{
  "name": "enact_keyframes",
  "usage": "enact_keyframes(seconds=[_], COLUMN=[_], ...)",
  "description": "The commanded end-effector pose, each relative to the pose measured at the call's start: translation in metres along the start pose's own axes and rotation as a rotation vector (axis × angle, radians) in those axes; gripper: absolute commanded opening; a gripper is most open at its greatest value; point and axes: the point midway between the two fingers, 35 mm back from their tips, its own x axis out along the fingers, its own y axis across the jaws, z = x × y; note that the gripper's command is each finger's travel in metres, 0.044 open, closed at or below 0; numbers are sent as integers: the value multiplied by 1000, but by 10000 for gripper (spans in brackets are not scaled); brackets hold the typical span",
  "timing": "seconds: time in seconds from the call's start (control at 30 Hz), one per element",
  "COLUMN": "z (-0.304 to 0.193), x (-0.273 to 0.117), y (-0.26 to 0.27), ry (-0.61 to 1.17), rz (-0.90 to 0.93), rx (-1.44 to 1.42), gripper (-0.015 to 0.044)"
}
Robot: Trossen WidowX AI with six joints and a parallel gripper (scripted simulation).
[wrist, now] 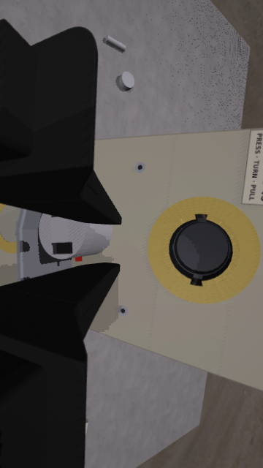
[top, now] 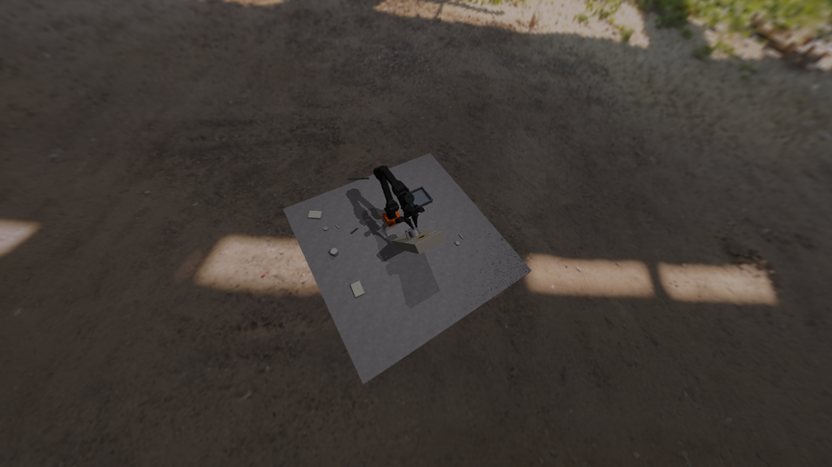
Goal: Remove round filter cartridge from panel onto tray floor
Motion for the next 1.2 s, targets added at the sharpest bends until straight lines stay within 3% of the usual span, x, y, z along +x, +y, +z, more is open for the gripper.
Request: enact_keyframes(seconds=[0.0,0.27,0.67,0.83,1.0,1.17], z=[36,43,105,51,-20,-23], x=[-5,-6,-53,-29,-11,-9], y=[-3,-4,-10,-3,5,6], ry=[-14,-15,-18,173,412,421], rz=[-1,-1,-2,14,20,20], rx=[-1,-1,0,41,88,90], gripper=[109,109,424,305,305,305])
